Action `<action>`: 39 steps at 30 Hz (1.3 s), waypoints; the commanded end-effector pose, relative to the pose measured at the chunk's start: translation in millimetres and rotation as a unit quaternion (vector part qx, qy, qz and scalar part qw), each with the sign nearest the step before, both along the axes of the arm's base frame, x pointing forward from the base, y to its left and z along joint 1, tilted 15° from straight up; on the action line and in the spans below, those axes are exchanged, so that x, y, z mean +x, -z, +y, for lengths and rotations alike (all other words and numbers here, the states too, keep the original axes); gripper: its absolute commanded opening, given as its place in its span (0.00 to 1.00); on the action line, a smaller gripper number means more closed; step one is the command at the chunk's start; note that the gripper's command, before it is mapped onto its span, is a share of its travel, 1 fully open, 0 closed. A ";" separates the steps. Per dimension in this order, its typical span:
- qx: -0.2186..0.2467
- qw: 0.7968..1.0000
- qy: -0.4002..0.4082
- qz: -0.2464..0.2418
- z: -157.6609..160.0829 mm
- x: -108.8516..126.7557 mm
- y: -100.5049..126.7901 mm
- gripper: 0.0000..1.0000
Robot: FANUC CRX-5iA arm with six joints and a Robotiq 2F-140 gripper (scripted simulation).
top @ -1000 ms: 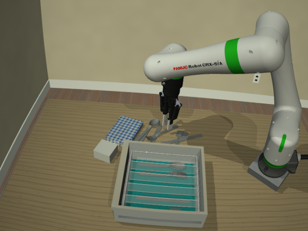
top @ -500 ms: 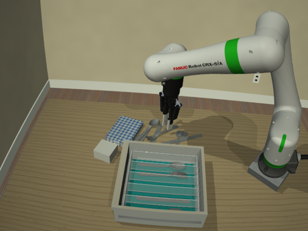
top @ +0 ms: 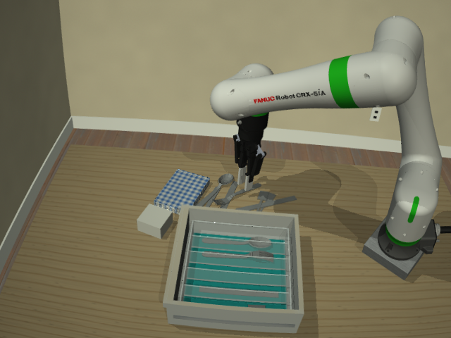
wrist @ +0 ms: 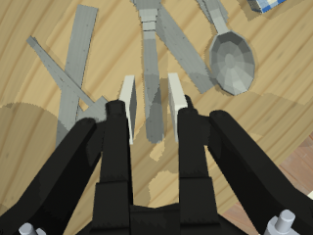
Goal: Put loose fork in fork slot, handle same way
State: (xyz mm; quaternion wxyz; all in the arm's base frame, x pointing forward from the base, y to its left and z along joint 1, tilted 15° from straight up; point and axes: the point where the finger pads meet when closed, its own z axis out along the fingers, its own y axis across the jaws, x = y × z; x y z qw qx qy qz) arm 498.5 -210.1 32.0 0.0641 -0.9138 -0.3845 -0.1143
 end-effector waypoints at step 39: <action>0.000 1.000 0.000 0.000 5.6 4.6 26.8 0.19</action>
